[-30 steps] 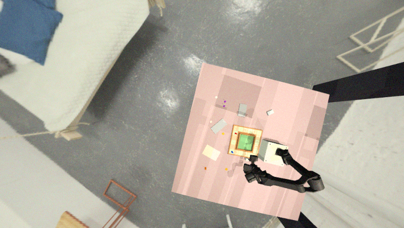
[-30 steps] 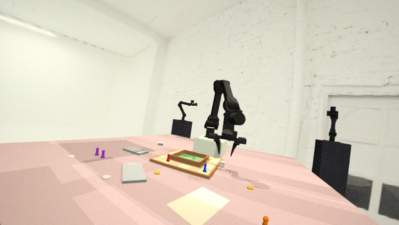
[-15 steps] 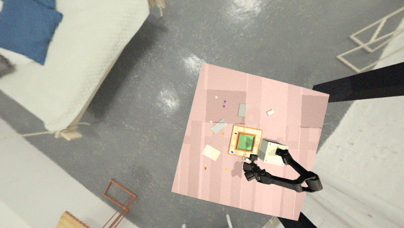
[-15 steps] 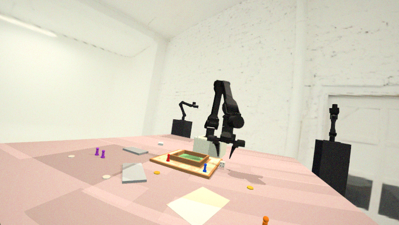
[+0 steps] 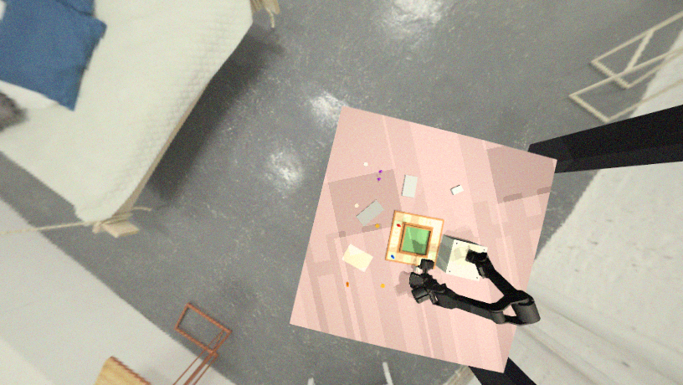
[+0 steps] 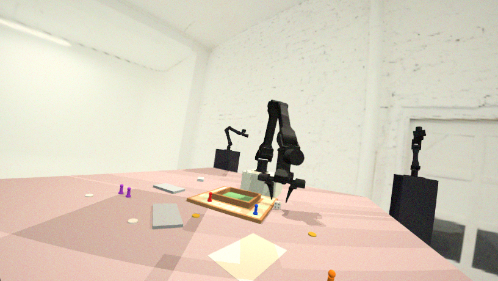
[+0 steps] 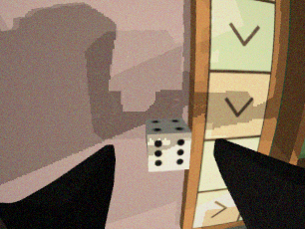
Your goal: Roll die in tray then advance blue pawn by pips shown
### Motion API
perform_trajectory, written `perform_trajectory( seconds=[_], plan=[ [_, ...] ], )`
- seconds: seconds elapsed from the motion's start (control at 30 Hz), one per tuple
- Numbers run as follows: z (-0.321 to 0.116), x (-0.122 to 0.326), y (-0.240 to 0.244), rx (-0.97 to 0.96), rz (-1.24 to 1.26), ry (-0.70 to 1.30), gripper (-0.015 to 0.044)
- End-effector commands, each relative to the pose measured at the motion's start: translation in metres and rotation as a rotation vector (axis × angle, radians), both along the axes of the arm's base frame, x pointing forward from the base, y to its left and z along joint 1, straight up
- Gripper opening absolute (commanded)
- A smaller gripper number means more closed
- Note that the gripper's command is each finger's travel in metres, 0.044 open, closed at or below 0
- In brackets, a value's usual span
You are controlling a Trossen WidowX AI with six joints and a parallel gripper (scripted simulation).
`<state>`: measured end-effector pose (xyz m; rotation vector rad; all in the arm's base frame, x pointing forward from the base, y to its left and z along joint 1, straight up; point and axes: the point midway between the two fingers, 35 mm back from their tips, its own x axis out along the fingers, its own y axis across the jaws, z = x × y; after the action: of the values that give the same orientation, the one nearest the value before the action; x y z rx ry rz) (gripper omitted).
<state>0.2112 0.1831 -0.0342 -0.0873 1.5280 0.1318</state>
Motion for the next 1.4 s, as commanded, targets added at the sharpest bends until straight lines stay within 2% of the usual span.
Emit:
perform_trajectory(
  seconds=[0.0, 0.3, 0.5, 0.8, 0.87, 1.37],
  plan=[
    [-0.011, -0.004, -0.002, -0.006, -0.003, 0.014, 0.0275],
    [-0.021, -0.004, -0.003, -0.006, -0.004, 0.013, 0.0275],
    [-0.021, -0.004, -0.003, -0.006, -0.004, 0.013, 0.0117],
    [-0.021, -0.004, -0.003, -0.006, -0.004, 0.013, 0.0058],
    [-0.021, -0.003, -0.002, -0.004, 0.000, 0.012, 0.0005],
    [0.068, 0.003, 0.001, 0.000, 0.007, 0.008, 0.0000]
  ],
)
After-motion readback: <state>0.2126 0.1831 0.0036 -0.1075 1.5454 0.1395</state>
